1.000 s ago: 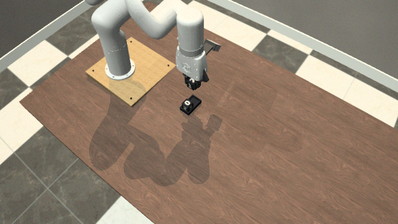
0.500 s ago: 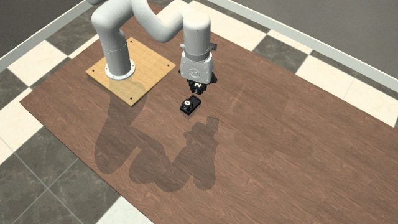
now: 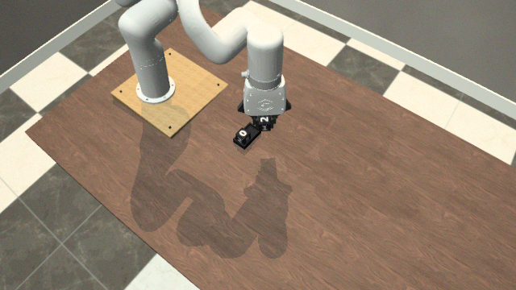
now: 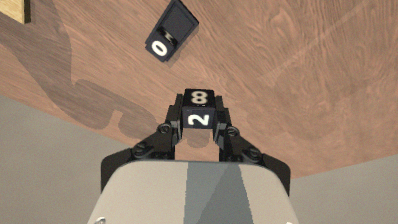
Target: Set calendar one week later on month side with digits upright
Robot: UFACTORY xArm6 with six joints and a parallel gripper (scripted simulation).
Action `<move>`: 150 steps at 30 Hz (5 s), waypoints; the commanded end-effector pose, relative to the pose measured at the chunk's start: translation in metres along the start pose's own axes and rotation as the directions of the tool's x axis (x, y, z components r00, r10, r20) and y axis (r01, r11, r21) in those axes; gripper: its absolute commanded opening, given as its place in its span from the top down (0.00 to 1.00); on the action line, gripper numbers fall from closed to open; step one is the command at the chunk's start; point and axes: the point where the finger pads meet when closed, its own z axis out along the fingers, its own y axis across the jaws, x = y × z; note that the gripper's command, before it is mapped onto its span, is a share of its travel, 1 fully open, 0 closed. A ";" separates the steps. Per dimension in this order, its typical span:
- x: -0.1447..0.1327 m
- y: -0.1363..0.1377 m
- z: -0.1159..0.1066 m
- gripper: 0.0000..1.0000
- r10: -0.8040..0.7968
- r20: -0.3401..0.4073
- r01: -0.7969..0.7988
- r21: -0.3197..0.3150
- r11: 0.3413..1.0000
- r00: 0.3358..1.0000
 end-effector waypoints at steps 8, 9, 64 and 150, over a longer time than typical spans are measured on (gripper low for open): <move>-0.030 0.016 0.002 0.71 -0.353 -0.011 0.353 -0.011 0.936 0.936; -0.030 0.016 0.002 0.71 -0.353 -0.011 0.353 -0.011 0.936 0.936; -0.074 0.034 0.059 0.71 -0.763 -0.004 0.763 -0.015 0.646 0.646; -0.076 0.035 0.108 0.71 -0.763 -0.004 0.763 -0.015 0.646 0.646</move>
